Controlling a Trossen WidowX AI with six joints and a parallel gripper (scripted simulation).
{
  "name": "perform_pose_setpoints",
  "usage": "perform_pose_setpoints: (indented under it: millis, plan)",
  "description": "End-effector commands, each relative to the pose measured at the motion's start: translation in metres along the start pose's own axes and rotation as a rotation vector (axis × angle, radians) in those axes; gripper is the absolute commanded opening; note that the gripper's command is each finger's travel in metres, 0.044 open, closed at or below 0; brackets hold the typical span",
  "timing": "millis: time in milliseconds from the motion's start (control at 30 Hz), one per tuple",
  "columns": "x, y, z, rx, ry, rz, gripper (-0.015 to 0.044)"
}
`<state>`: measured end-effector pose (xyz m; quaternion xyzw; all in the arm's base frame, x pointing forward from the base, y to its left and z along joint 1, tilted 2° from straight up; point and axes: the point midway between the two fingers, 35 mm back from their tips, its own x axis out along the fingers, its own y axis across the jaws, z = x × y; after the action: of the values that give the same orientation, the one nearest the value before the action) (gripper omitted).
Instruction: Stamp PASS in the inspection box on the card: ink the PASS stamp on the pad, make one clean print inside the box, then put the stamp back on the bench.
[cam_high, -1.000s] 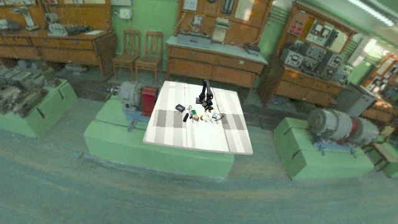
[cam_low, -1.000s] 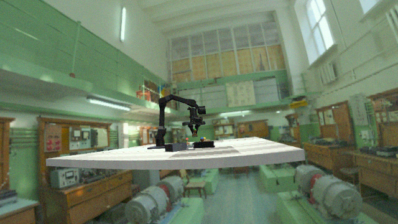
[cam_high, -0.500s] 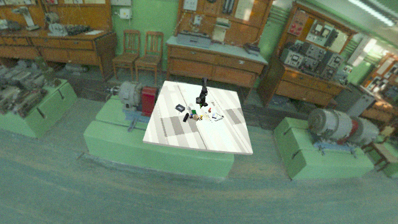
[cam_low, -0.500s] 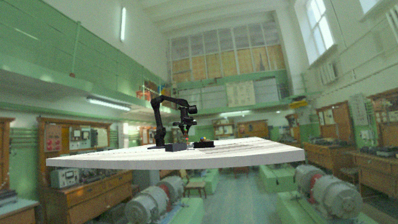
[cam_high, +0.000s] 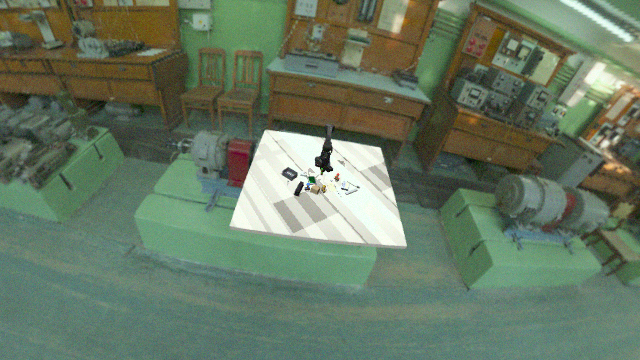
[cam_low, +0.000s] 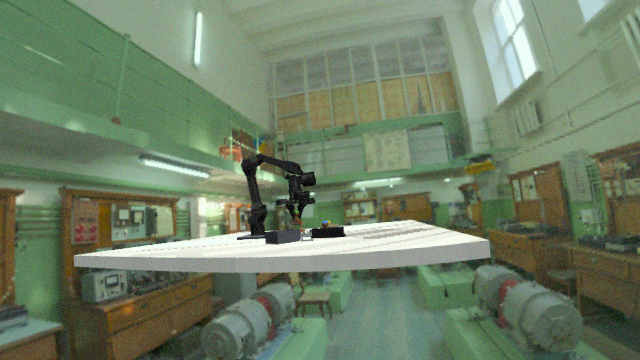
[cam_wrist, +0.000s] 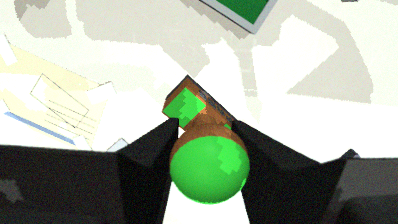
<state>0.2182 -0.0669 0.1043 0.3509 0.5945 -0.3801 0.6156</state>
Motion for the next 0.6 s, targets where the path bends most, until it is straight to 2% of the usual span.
perform_pose_setpoints:
  millis: [0,567]
  plan:
    - [0.007,0.0,0.001,-0.005,-0.002,-0.001,0.0]
    - [0.035,0.0,0.001,-0.005,-0.002,-0.001,0.0]
